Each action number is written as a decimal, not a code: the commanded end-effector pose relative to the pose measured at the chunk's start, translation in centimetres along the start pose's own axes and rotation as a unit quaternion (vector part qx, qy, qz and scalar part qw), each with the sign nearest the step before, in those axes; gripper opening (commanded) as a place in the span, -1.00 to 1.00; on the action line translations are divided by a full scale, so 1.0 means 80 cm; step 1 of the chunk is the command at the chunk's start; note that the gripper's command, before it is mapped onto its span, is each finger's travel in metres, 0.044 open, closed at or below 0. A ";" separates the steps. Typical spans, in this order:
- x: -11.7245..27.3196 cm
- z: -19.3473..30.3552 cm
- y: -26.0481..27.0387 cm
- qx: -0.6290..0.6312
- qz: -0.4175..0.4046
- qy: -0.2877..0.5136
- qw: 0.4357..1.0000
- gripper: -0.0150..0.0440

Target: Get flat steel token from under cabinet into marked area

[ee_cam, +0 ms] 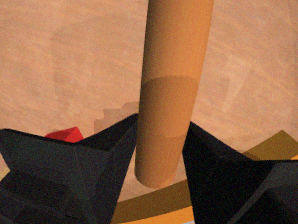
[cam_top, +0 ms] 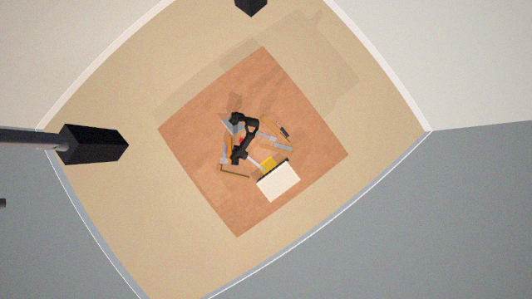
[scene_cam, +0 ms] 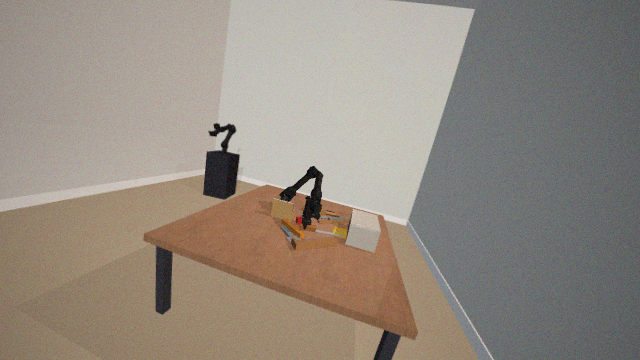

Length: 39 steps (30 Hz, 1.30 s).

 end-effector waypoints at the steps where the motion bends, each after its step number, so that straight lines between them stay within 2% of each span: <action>1: 0.000 0.000 0.000 0.000 0.000 0.000 1.000 -0.38; 3: 0.000 0.000 0.000 0.000 0.000 0.000 1.000 -0.49; 39: 0.000 -0.061 -0.015 0.000 0.000 -0.001 1.000 -0.49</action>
Point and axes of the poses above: the point midway between the two fingers, 35 mm back from their tips, its own x axis back along the fingers, its own y axis across the jaws, z = x × y, the point moved 9 cm from there along x, back along the fingers, and after that the axes turned 12 degrees about x, right-handed, at the moved point
